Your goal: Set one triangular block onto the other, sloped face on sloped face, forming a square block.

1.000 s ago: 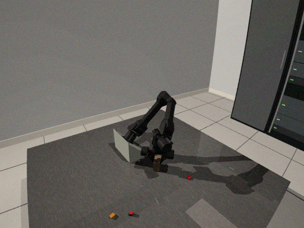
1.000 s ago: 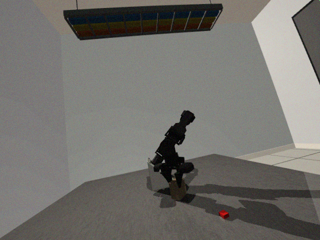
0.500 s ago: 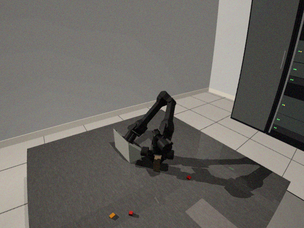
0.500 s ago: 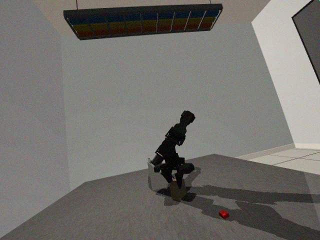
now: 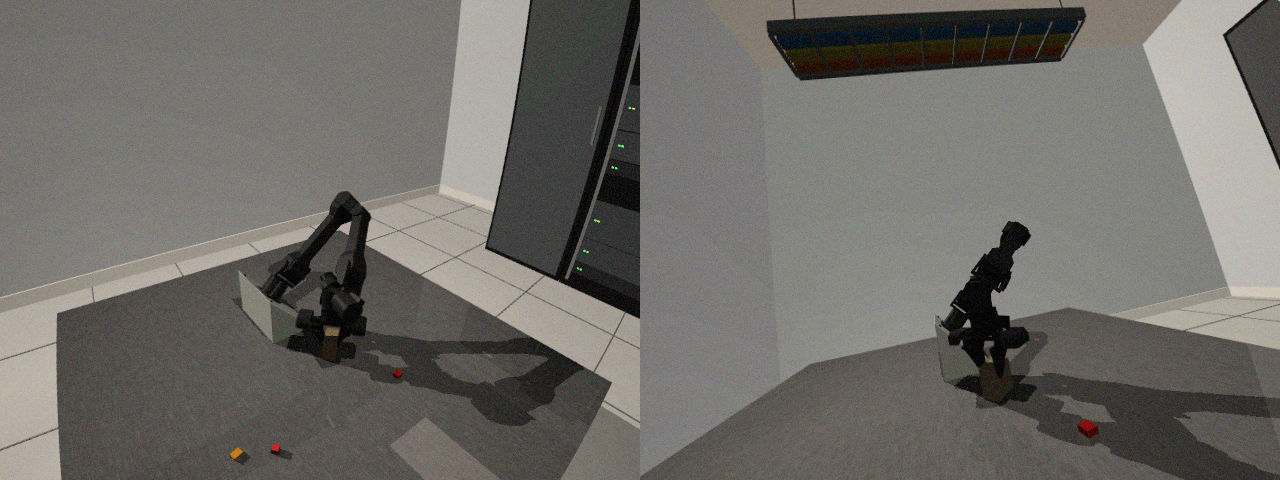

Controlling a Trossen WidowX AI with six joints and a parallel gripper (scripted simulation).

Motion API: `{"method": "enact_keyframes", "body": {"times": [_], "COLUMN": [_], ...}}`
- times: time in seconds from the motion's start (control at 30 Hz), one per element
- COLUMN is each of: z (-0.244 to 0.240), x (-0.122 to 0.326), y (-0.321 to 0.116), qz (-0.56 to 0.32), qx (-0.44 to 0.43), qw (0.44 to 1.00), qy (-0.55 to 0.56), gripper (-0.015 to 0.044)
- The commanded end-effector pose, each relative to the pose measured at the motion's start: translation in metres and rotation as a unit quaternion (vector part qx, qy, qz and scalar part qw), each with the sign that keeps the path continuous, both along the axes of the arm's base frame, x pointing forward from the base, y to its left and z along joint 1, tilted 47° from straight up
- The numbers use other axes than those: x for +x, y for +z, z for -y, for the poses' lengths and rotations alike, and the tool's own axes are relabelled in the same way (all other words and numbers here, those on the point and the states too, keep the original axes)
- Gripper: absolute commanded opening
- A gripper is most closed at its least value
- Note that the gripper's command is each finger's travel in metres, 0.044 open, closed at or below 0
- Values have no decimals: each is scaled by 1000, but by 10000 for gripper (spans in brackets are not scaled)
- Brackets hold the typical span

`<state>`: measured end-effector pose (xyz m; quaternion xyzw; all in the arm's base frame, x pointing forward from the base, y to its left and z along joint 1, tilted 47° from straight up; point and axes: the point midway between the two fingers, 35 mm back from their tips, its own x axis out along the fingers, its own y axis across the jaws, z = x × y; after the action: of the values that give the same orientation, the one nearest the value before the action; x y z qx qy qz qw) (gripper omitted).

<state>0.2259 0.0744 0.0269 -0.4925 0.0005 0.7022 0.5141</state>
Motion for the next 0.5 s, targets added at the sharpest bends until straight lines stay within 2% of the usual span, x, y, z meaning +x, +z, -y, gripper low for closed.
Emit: {"method": "enact_keyframes", "body": {"times": [0.0, 0.2, 0.47], "z": [0, 0, 0], "x": [0, 0, 0], "y": [0, 0, 0], "qz": [0, -2, 0], "qx": [0, 1, 0], "qw": [1000, 1000, 1000], "qy": [0, -2, 0], "gripper": [0, 0, 210]}}
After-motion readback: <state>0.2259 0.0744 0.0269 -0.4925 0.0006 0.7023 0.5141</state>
